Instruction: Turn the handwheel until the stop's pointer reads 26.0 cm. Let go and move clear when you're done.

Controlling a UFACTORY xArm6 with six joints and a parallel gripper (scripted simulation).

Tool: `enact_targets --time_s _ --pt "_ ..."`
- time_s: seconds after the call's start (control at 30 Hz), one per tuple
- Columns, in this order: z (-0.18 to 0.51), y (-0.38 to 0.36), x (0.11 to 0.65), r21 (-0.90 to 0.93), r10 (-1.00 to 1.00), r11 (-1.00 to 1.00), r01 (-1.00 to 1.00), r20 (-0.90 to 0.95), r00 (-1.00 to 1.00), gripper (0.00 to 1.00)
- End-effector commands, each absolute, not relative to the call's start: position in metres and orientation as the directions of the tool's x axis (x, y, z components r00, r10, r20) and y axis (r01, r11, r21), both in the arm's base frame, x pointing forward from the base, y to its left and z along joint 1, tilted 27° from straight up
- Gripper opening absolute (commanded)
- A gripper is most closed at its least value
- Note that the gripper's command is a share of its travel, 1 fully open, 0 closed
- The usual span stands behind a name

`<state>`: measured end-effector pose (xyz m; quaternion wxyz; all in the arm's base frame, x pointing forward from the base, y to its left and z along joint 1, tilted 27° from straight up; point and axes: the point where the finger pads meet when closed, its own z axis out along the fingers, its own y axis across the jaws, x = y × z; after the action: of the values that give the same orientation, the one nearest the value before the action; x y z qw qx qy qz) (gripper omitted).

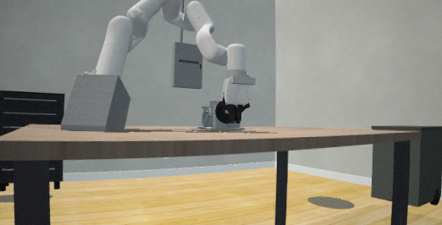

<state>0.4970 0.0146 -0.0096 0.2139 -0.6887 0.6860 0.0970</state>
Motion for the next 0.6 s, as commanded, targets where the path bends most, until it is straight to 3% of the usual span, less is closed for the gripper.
enact_targets --time_s 0.0,0.57 --pt "-0.012 0.016 0.494 -0.169 -0.904 0.035 -0.985 -0.426 0.041 0.06" --pt "-0.02 0.018 0.467 -0.169 -0.904 0.035 -0.985 -0.426 0.041 0.06"
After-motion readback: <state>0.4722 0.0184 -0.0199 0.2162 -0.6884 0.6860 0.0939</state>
